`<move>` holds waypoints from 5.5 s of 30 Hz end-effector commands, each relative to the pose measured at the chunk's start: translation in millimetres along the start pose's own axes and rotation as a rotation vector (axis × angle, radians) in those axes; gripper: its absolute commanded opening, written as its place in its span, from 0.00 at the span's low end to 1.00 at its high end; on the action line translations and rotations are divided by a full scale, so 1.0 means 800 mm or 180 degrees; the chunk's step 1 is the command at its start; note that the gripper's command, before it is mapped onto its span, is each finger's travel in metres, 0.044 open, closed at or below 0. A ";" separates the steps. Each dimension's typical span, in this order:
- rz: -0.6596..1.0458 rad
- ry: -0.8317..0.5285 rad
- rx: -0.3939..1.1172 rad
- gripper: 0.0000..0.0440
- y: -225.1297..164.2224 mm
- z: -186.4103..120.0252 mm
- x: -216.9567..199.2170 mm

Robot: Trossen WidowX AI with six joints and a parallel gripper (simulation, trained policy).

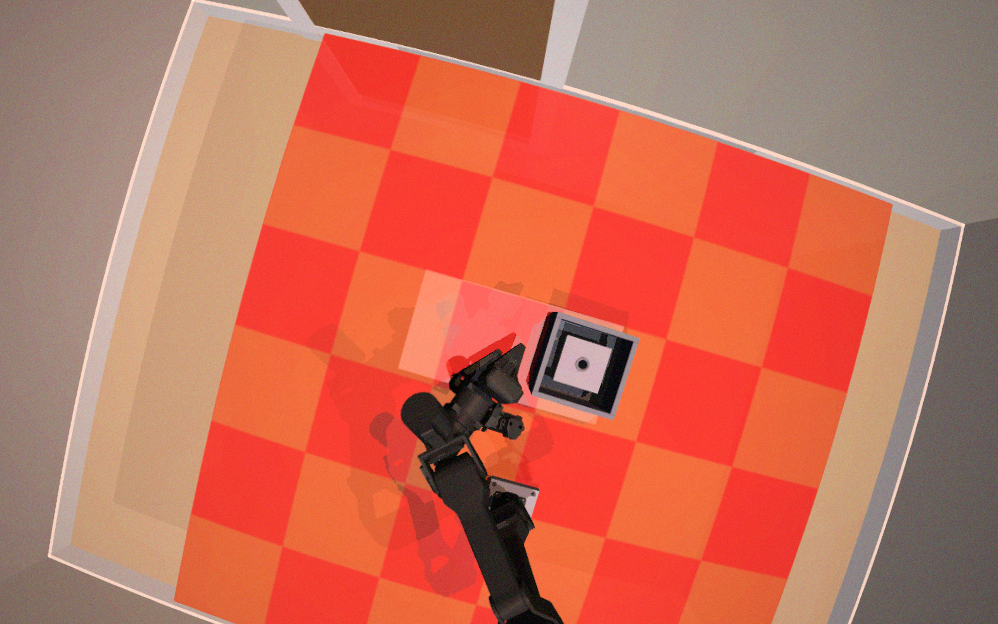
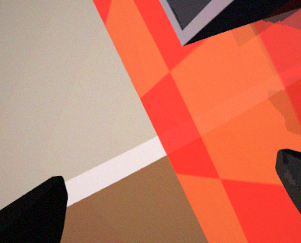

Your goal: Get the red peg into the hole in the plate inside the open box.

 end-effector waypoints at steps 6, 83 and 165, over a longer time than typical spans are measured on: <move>-0.0750 -0.0401 0.0142 1.00 0.002 -0.001 -0.001; -0.3410 -0.2856 0.1907 1.00 0.045 -0.039 -0.072; -0.3303 -0.2500 0.1318 0.00 0.151 0.103 0.051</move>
Point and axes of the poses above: the point midway between the two fingers, 35 mm back from their tips, its own z axis out along the fingers, its own x axis across the jaws, y = z × x, the point moved 7 cm from there along -z, back along the fingers, and after that the axes turned 12 degrees about -z, right-handed, at the moved point
